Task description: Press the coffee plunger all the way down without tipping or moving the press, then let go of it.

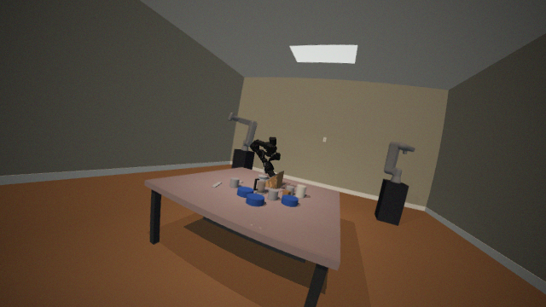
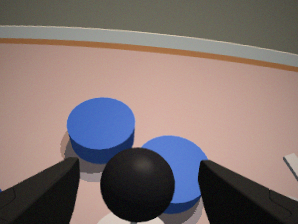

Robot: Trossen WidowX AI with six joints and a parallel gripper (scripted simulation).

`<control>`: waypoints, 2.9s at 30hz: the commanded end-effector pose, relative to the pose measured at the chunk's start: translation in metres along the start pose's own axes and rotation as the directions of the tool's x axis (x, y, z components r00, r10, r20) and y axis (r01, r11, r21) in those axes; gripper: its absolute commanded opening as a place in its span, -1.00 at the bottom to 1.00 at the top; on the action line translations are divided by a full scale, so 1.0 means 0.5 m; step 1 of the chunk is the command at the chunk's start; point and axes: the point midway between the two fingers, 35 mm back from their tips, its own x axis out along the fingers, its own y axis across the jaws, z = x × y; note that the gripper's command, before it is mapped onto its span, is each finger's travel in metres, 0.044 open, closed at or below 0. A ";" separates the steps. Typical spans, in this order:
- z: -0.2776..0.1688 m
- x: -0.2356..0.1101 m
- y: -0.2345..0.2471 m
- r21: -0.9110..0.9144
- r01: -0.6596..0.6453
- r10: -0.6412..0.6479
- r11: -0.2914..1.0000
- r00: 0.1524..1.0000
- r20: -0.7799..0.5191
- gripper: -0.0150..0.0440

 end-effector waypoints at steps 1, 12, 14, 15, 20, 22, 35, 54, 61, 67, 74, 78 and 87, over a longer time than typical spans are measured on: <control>0.000 0.000 0.002 -0.002 -0.005 0.005 1.000 1.000 0.001 0.02; 0.000 0.001 0.002 -0.002 -0.005 0.005 1.000 1.000 0.001 -0.07; -0.002 0.003 0.002 -0.001 -0.005 0.005 1.000 1.000 0.001 -0.07; -0.004 0.004 0.003 -0.001 -0.006 0.006 1.000 1.000 0.001 -0.07; -0.015 0.014 0.005 -0.001 -0.007 0.007 1.000 1.000 -0.001 -0.07; -0.020 0.018 0.006 -0.001 -0.007 0.007 1.000 1.000 -0.002 -0.07; -0.053 0.045 0.012 0.001 -0.010 0.010 1.000 1.000 -0.005 -0.07; -0.104 0.083 0.014 0.001 -0.010 0.010 1.000 1.000 -0.005 -0.07; -0.123 0.097 0.013 0.000 -0.009 0.009 1.000 1.000 -0.003 -0.07; -0.138 0.109 0.012 -0.001 -0.008 0.008 1.000 1.000 -0.001 -0.07; -0.151 0.126 0.008 -0.003 -0.005 0.005 1.000 1.000 0.003 -0.07; -0.149 0.132 0.008 -0.003 -0.004 0.004 1.000 1.000 0.003 -0.07; -0.144 0.137 0.010 -0.002 -0.003 0.003 1.000 1.000 0.004 -0.07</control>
